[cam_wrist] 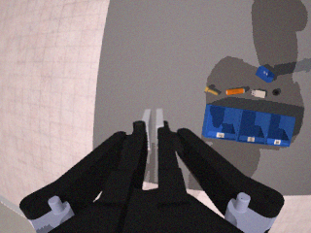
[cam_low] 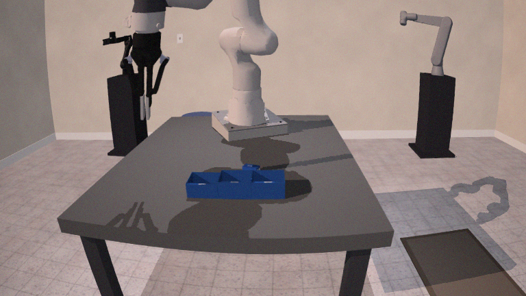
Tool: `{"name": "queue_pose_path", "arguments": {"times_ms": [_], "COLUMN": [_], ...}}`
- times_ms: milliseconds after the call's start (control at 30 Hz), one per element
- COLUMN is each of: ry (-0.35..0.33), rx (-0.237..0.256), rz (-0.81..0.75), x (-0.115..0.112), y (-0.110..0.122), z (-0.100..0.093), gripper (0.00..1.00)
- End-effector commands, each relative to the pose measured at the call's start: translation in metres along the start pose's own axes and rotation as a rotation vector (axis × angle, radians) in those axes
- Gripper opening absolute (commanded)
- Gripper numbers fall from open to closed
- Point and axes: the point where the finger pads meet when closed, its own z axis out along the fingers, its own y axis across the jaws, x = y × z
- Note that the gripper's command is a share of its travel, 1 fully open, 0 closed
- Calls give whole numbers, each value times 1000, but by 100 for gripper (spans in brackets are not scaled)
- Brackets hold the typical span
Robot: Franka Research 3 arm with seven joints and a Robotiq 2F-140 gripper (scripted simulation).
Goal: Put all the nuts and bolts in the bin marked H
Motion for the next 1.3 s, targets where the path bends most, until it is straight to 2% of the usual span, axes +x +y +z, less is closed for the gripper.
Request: {"name": "queue_pose_path", "arguments": {"times_ms": [0,333,367,567,600,767,800,1000,1033,1200,1267], "ry": [-16,-27,-30,-39,-39,-46,-46,-54,-54,-62,-61], "rx": [-7,-9,-8,-10,-8,-9,-7,-7,-6,-5,-2], "rz": [-156,-282,-325,-412,-431,-507,-522,-601,-623,-696,-727], "x": [-1,-1,0,0,0,0,1,1,2,2,4], "y": [8,16,25,25,33,33,41,41,50,50,58], "z": [-2,-4,-5,-5,-6,-6,-7,-7,-8,-8,-8], "gripper": [5,5,5,5,5,5,5,5,5,5,5]}}
